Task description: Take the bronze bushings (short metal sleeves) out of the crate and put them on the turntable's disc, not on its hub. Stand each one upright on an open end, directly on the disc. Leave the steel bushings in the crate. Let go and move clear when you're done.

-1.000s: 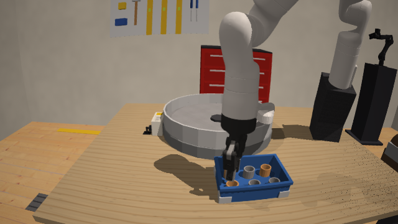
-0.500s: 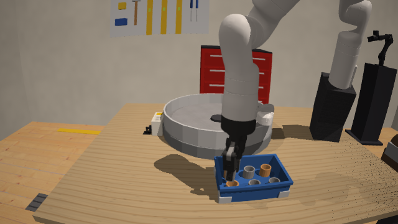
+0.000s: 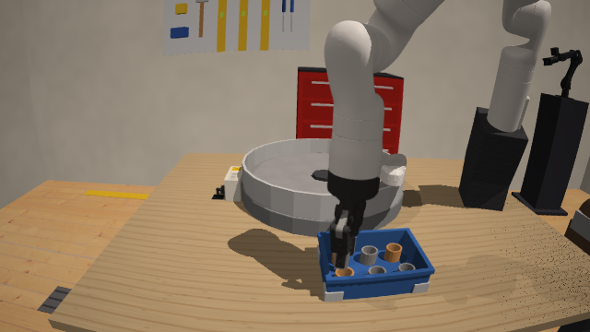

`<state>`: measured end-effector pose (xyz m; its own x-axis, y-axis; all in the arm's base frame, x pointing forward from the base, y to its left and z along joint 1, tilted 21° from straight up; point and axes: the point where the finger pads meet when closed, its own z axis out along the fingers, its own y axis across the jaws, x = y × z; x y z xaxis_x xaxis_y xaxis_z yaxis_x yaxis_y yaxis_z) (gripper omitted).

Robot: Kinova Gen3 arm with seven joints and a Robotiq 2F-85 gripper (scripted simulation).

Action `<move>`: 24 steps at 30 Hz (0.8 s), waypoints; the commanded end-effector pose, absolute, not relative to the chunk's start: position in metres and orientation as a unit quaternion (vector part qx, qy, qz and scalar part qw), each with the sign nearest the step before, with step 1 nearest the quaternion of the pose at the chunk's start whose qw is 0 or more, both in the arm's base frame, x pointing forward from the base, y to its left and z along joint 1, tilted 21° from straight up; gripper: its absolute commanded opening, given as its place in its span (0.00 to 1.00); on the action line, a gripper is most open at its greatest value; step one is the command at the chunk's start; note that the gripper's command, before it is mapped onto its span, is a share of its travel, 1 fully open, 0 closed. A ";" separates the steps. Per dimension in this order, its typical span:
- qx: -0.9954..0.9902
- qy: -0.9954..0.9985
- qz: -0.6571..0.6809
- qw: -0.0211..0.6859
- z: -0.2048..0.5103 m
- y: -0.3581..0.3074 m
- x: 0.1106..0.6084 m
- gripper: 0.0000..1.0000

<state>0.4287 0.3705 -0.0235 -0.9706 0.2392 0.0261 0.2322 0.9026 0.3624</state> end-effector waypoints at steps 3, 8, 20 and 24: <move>0.121 0.975 0.185 0.010 -0.023 0.371 0.429 0.39; 0.121 0.975 0.185 0.010 -0.023 0.371 0.429 0.39; 0.121 0.975 0.185 0.010 -0.036 0.376 0.430 0.39; 0.121 0.975 0.185 0.010 -0.039 0.377 0.431 0.39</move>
